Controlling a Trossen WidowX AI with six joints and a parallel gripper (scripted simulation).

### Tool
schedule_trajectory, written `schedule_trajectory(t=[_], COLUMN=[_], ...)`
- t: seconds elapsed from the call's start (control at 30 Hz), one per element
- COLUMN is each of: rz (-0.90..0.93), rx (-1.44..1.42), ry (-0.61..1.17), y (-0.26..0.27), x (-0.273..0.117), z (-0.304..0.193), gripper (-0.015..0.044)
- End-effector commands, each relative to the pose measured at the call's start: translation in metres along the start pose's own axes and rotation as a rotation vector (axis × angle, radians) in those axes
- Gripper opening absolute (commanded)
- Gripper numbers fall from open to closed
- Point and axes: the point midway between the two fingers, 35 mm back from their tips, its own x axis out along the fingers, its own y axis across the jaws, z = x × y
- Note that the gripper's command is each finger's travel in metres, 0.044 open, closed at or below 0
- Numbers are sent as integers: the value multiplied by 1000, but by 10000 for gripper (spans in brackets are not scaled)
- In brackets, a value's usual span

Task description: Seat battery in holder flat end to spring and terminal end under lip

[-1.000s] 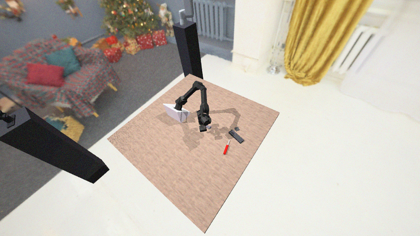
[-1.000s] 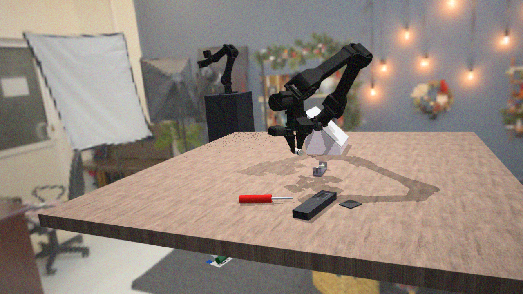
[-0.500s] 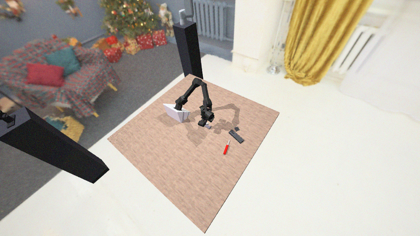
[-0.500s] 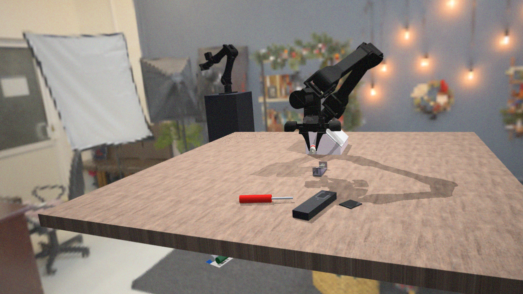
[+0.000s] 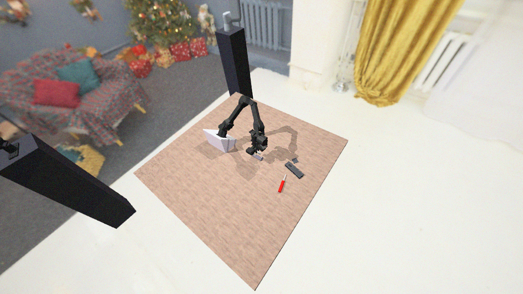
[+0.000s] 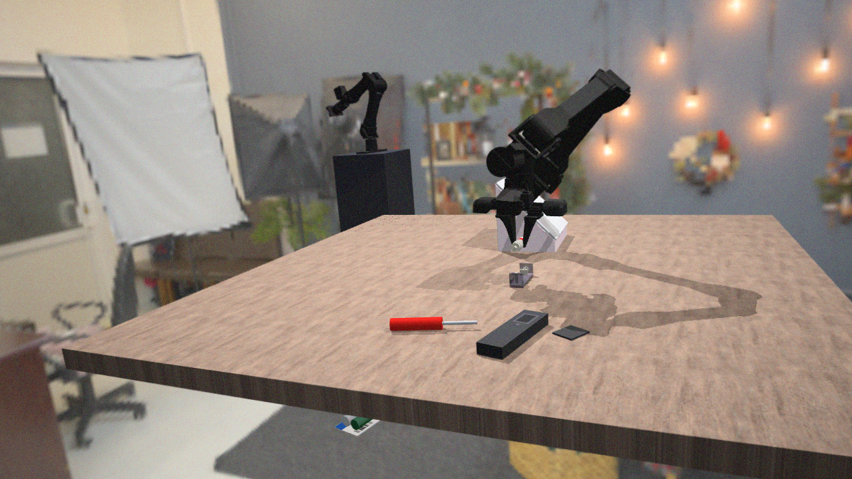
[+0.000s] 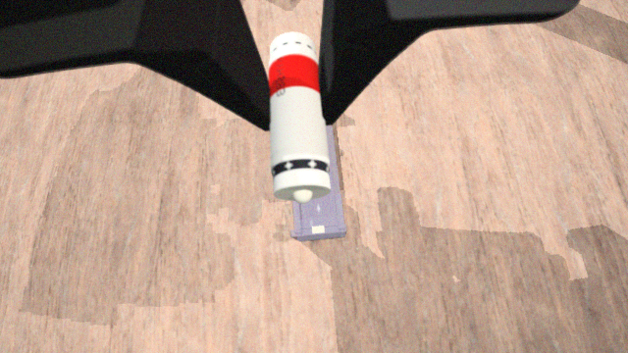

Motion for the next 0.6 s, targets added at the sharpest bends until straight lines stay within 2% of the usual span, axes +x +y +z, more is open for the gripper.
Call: schedule_trajectory(t=[0.0, 0.57], rz=[-6, -14], rx=[9, 6], ry=[-21, -216], y=[-1, 2], x=[7, 36], z=[-2, 1], gripper=[61, 61])
